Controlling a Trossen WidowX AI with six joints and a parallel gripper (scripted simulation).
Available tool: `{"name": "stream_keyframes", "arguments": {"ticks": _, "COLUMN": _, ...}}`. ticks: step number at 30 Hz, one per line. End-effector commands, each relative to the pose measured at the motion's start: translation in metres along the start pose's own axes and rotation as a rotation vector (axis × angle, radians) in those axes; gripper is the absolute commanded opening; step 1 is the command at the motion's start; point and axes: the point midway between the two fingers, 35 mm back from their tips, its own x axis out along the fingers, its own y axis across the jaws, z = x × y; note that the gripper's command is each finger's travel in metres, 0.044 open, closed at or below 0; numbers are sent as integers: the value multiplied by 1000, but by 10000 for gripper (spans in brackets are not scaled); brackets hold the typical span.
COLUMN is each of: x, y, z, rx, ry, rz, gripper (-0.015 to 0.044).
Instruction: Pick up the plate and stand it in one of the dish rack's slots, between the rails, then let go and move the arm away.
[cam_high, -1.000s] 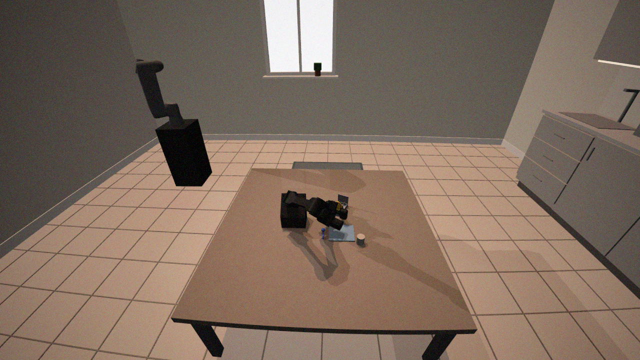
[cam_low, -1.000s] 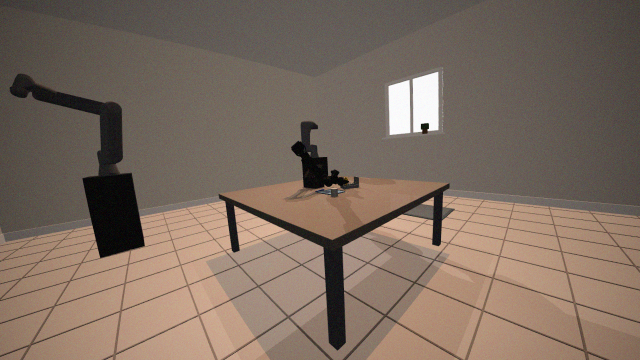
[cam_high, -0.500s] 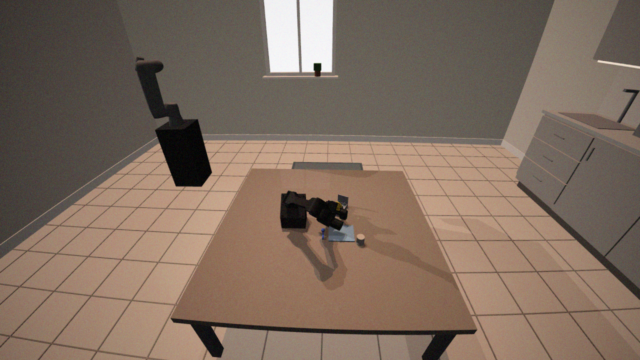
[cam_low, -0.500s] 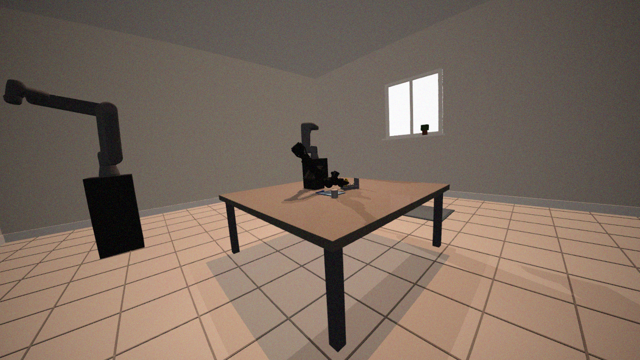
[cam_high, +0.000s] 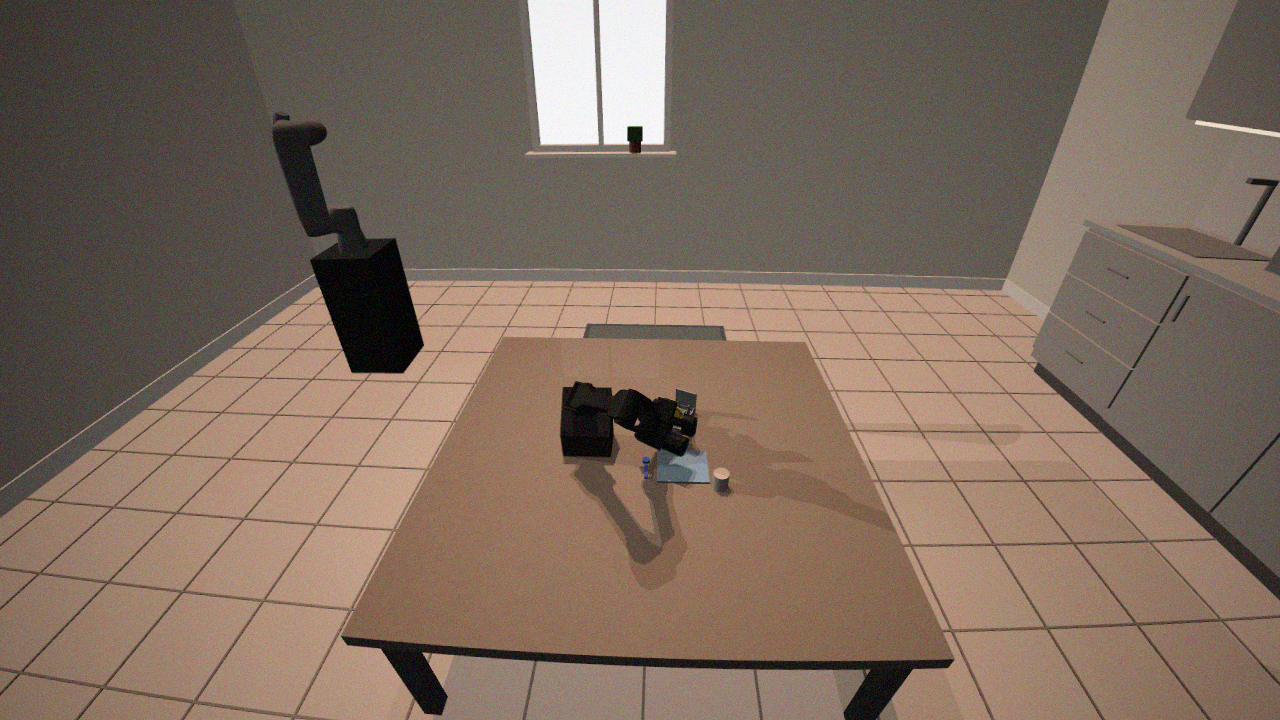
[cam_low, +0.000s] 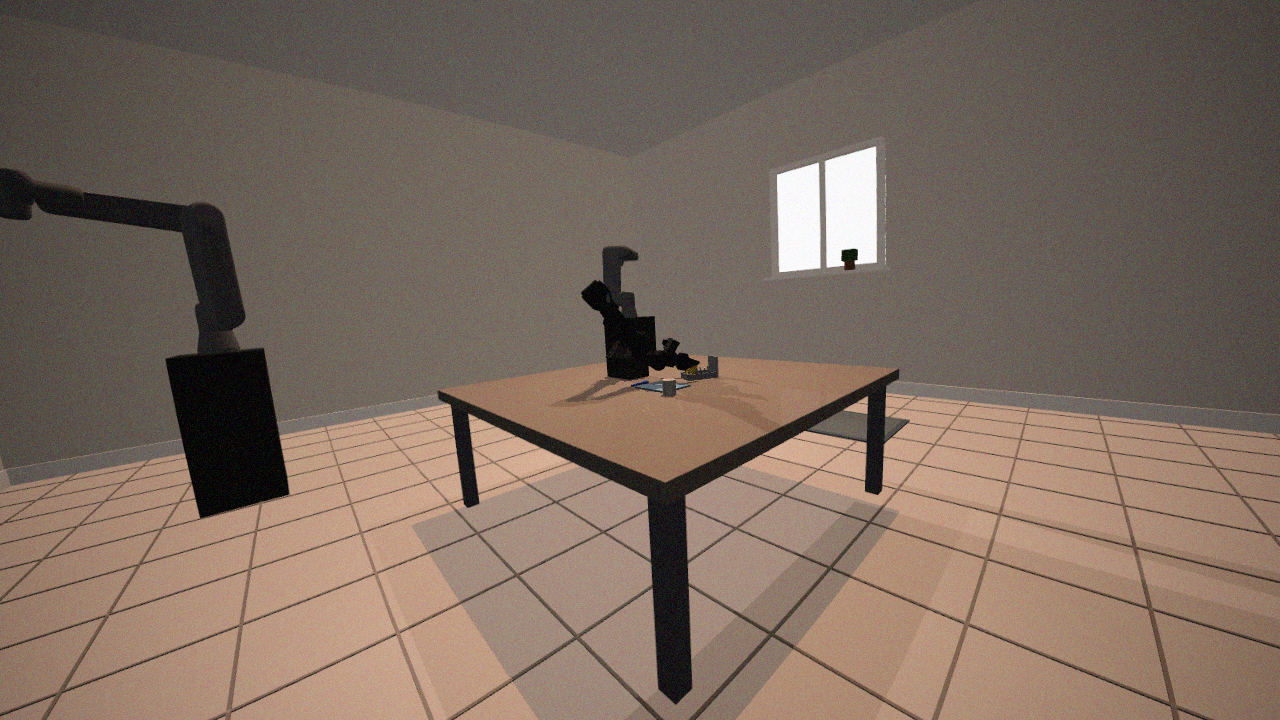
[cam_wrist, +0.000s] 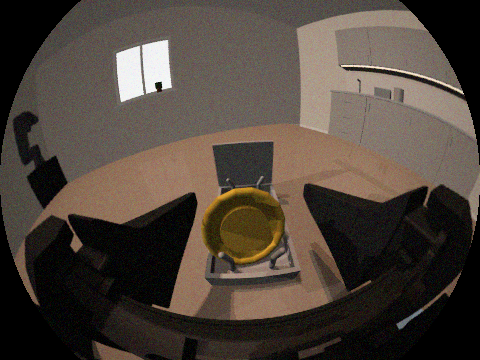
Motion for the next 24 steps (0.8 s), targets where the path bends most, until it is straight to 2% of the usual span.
{"name": "stream_keyframes", "arguments": {"ticks": 1, "x": -5, "y": -4, "z": 34, "rx": -2, "ry": 1, "rz": 6, "gripper": 400}}
{"name": "stream_keyframes", "arguments": {"ticks": 8, "x": -17, "y": -12, "z": 101, "rx": 10, "ry": -12, "rz": 0, "gripper": 400}}
{"name": "stream_keyframes", "arguments": {"ticks": 13, "x": -17, "y": -12, "z": 103, "rx": 29, "ry": -1, "rz": 7, "gripper": 400}}
{"name": "stream_keyframes", "arguments": {"ticks": 24, "x": -13, "y": -3, "z": 101, "rx": 323, "ry": 204, "rz": 94, "gripper": 400}}
